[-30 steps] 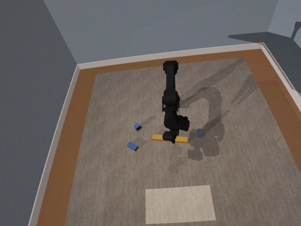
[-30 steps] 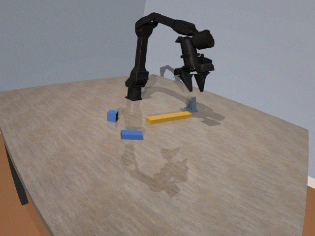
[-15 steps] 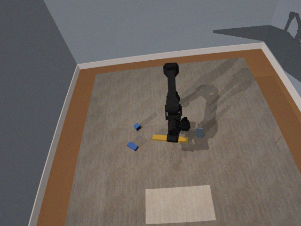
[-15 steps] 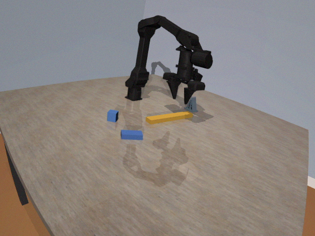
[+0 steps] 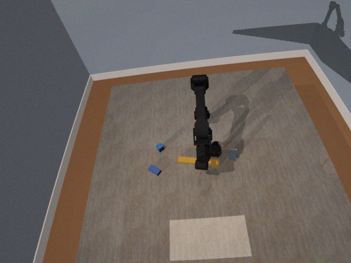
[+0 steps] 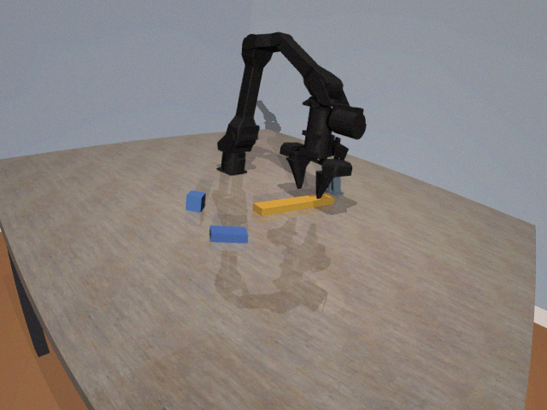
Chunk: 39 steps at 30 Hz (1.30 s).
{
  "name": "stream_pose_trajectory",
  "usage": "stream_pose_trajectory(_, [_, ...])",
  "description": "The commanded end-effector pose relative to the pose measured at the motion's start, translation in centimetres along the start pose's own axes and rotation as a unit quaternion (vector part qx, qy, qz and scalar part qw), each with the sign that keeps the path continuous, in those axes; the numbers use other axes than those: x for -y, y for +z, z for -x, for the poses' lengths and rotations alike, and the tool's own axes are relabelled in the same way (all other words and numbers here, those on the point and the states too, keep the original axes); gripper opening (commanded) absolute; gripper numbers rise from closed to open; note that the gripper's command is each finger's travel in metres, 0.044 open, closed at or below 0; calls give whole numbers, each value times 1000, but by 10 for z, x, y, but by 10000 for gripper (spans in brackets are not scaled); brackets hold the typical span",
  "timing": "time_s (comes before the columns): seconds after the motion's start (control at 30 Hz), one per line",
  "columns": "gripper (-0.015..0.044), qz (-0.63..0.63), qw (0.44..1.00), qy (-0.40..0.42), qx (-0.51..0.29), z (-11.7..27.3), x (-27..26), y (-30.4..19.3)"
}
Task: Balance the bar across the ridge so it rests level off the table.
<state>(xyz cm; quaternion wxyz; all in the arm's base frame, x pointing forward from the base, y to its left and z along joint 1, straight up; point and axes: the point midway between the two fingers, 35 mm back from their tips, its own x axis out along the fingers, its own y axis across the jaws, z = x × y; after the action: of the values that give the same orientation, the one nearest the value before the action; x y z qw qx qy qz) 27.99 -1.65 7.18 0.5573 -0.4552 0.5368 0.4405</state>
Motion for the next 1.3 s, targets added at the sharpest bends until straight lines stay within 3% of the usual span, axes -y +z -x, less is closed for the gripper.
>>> stream_pose_trajectory(0.0, [315, 2, 1000, 5, -3, -8, -3, -1])
stream_pose_trajectory(0.87, [315, 2, 1000, 5, -3, -25, -3, -1])
stream_pose_trajectory(1.07, [157, 0, 1000, 4, -1, -24, -3, 0])
stream_pose_trajectory(1.27, [117, 0, 1000, 4, -1, -24, -3, 0])
